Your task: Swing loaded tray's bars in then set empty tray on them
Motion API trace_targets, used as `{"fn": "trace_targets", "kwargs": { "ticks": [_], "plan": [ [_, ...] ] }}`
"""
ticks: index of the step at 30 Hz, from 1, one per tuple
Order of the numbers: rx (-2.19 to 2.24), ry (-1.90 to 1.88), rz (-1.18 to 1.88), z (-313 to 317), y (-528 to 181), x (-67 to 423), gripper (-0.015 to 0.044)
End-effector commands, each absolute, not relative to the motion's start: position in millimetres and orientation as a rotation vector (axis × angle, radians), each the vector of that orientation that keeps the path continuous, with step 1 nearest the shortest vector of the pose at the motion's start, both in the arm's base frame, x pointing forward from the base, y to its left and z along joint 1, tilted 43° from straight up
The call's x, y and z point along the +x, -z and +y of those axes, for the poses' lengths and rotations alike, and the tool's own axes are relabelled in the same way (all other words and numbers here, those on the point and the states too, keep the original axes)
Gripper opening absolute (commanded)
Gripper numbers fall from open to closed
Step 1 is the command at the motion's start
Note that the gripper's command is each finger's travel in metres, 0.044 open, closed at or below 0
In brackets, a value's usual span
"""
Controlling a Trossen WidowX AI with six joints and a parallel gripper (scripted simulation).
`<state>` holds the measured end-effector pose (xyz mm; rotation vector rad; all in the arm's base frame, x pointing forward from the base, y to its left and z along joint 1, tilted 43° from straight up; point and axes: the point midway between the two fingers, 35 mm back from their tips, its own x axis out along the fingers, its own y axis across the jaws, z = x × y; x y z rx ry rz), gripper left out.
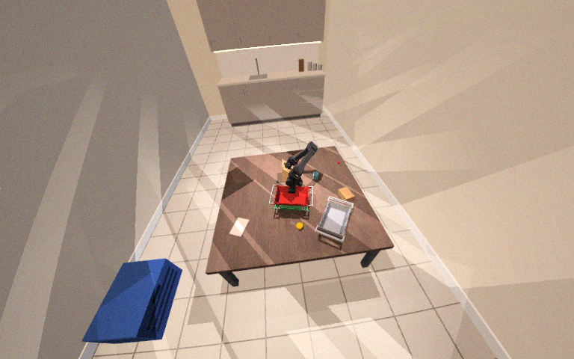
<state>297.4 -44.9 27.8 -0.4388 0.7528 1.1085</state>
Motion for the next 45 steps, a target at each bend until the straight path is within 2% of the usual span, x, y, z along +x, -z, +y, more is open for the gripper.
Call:
{"fn": "trace_targets", "kwargs": {
  "ticks": [1, 39, 45],
  "plan": [
    [-0.423, -1.133, 0.764, -37.1, -25.1, 293.2, 0.0000],
    [-0.423, -1.133, 0.764, -37.1, -25.1, 293.2, 0.0000],
    [-0.423, -1.133, 0.764, -37.1, -25.1, 293.2, 0.0088]
  ]
}}
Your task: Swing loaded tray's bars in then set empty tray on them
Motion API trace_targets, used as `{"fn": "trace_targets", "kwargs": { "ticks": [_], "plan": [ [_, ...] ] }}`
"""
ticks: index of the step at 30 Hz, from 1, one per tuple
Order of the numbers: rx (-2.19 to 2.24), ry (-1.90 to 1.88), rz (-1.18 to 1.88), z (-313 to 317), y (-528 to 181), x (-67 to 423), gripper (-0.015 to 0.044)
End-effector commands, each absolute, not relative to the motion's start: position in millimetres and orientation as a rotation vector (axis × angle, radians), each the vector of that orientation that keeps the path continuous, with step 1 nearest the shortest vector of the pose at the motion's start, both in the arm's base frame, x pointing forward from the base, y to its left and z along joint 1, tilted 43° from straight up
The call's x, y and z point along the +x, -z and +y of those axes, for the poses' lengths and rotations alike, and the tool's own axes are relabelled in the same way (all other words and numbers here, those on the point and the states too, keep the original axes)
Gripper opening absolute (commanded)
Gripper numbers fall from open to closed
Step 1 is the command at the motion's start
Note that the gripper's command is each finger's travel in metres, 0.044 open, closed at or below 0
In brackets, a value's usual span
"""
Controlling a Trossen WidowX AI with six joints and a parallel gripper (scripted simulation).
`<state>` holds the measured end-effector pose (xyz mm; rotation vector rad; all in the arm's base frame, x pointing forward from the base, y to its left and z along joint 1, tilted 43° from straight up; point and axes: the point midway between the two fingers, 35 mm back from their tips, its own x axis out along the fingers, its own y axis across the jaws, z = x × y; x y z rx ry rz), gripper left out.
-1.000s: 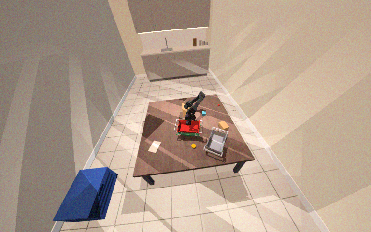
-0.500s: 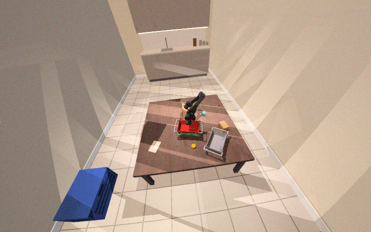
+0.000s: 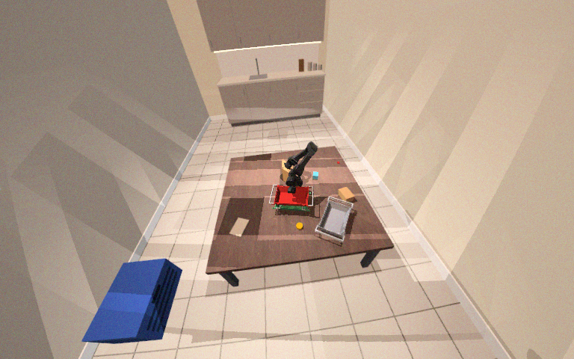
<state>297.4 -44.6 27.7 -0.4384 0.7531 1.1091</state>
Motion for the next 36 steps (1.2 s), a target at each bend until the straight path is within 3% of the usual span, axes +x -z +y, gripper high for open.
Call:
{"fn": "trace_targets", "kwargs": {
  "ticks": [1, 24, 36],
  "plan": [
    [-0.423, -1.133, 0.764, -37, -25, 293, 0.0103],
    [-0.423, -1.133, 0.764, -37, -25, 293, 0.0440],
    [-0.430, -1.130, 0.766, -53, -39, 293, 0.0440]
  ]
}}
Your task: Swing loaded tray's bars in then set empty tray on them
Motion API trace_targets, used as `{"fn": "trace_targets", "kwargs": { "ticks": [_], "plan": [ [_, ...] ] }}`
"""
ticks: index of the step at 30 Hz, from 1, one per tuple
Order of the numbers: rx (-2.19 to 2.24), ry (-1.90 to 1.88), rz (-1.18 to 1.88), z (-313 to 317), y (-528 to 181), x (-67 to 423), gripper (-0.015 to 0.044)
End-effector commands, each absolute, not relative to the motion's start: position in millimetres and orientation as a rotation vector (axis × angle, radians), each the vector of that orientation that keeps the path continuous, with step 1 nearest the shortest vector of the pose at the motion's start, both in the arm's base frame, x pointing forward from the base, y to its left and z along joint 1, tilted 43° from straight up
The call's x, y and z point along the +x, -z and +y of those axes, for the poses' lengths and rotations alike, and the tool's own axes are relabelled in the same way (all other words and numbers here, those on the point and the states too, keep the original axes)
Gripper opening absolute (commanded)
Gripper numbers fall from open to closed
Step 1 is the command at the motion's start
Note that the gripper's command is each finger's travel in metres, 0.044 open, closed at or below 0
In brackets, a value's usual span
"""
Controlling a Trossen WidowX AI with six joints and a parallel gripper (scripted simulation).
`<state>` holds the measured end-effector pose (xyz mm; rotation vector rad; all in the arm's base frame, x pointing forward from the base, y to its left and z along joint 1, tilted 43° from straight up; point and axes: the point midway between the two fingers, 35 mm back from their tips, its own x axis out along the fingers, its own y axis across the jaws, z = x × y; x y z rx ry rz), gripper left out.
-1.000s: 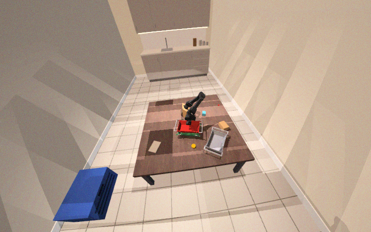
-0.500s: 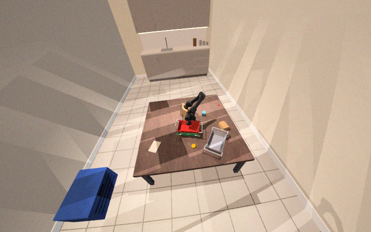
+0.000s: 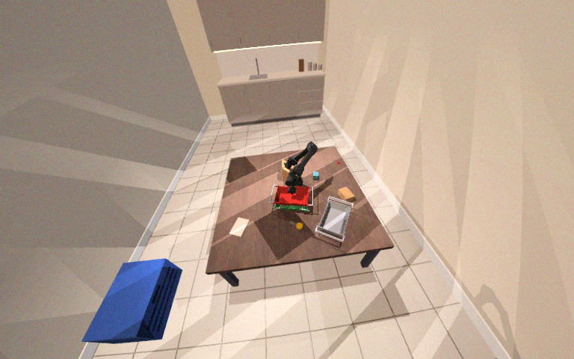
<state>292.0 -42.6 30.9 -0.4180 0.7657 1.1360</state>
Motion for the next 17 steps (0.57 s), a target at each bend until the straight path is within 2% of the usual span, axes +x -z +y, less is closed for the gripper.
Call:
{"fn": "trace_targets", "kwargs": {
  "ticks": [1, 13, 17],
  "plan": [
    [-0.430, -1.130, 0.767, -57, -43, 292, 0.0440],
    [-0.425, -1.132, 0.770, -107, -102, 272, 0.0440],
    [-0.420, -1.124, 0.769, -106, -99, 272, 0.0440]
  ]
}}
